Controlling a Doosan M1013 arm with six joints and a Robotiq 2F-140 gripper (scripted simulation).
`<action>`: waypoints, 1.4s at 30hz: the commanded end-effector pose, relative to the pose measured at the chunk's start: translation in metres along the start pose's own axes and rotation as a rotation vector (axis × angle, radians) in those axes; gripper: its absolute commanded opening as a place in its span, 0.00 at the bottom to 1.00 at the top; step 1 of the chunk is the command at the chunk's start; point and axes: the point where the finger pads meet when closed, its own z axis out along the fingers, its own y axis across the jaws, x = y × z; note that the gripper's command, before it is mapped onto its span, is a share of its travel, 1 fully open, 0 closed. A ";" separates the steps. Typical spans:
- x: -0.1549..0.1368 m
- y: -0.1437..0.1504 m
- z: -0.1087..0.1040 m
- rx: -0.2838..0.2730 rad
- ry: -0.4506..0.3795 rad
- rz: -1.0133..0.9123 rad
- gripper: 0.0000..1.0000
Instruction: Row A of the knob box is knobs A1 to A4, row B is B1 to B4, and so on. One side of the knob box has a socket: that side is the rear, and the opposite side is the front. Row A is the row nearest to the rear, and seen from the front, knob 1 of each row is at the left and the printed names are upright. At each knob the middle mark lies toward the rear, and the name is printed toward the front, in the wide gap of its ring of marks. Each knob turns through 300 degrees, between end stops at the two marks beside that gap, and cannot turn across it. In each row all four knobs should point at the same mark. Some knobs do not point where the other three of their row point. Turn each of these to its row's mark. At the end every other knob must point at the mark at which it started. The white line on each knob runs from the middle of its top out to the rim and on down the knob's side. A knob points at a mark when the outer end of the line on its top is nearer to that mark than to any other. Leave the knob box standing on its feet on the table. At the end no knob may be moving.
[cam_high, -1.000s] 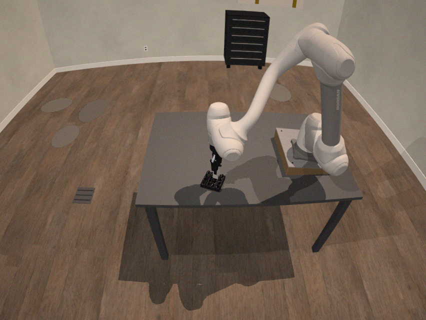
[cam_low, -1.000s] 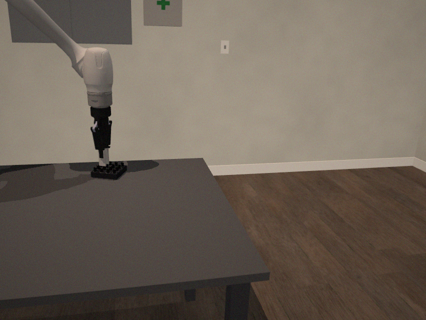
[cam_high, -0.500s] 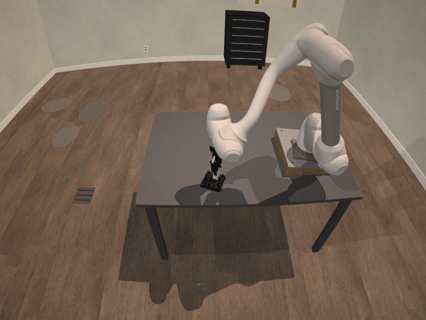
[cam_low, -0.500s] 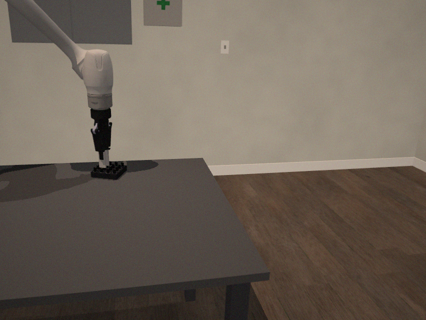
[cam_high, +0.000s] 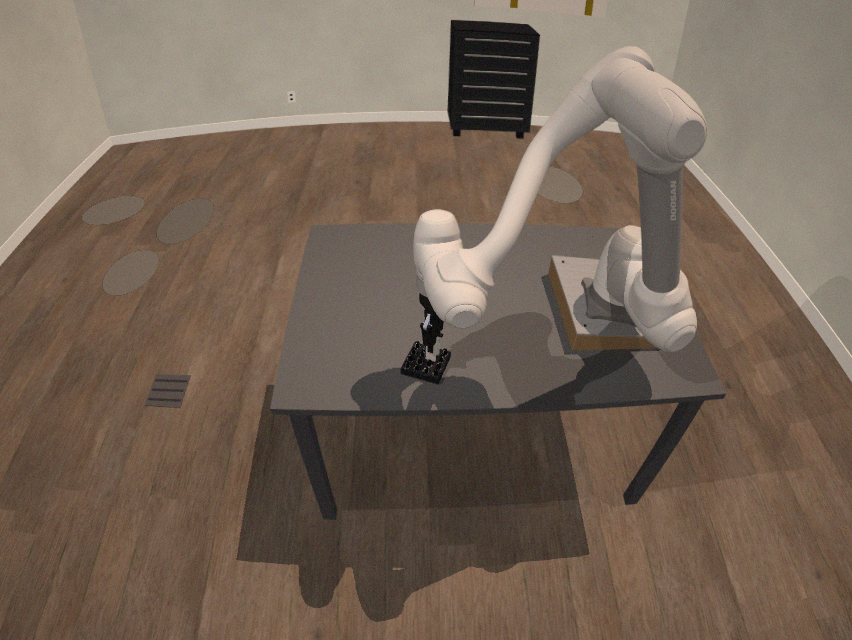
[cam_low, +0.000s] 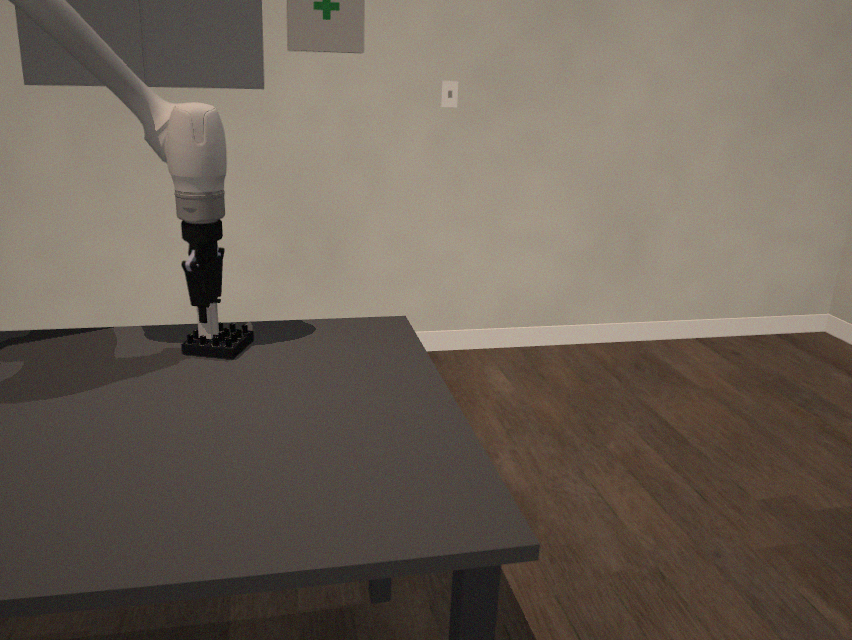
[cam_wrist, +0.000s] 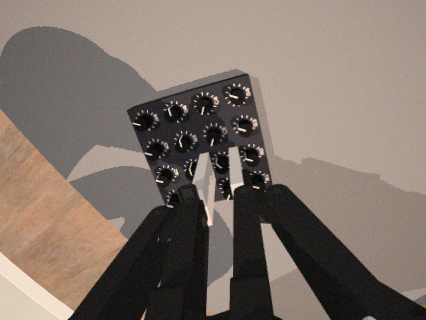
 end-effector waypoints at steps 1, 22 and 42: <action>0.000 0.000 0.000 0.000 0.000 0.000 0.12; 0.000 0.000 0.000 0.000 0.000 0.000 0.12; 0.000 0.000 0.000 0.000 0.000 0.000 0.05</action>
